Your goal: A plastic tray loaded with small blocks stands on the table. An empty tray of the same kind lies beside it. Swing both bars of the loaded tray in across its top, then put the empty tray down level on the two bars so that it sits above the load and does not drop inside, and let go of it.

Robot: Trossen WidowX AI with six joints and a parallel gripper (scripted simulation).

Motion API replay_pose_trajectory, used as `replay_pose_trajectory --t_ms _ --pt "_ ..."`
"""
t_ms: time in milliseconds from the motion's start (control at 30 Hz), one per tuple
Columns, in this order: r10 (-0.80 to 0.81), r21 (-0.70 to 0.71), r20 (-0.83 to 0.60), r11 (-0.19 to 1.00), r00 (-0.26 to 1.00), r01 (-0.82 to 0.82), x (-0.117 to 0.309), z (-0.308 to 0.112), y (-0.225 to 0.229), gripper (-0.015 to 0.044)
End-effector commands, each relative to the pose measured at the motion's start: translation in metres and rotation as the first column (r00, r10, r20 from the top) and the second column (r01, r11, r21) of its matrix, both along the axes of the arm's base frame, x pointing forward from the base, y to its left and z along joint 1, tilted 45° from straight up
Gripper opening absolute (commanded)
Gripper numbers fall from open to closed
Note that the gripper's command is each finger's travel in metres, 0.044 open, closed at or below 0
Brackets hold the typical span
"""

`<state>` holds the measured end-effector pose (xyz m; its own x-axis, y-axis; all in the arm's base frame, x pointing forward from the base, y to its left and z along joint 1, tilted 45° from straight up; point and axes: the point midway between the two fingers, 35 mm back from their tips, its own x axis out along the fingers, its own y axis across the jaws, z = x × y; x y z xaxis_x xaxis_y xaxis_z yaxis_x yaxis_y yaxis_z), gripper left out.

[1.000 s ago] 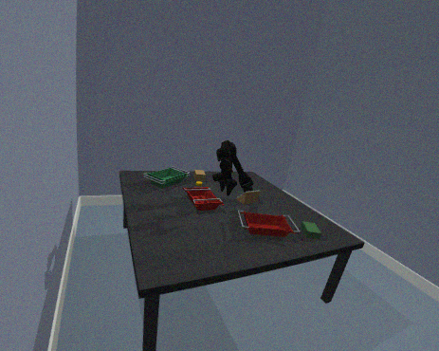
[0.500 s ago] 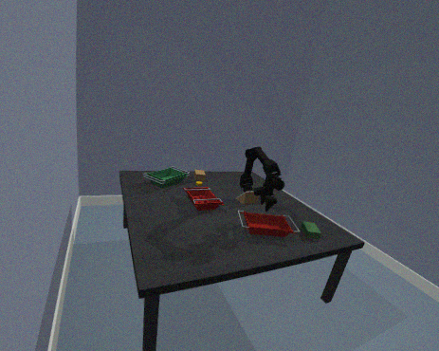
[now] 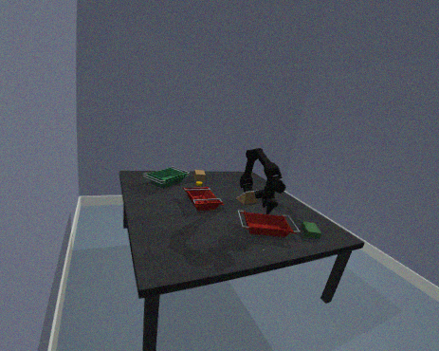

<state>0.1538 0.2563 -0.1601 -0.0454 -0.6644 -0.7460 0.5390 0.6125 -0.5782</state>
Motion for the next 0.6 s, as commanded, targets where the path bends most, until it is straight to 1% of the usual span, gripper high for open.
replay_pose_trajectory --t_ms 0,367,567 --pt "0.000 -0.023 -0.008 1.000 1.000 0.000 -0.002 -0.015 -0.017 0.0440" --pt "0.000 -0.024 -0.007 1.000 1.000 0.000 -0.005 -0.049 -0.052 0.0440" --pt "0.000 -0.024 -0.007 1.000 1.000 0.000 -0.006 -0.051 -0.054 0.0440"
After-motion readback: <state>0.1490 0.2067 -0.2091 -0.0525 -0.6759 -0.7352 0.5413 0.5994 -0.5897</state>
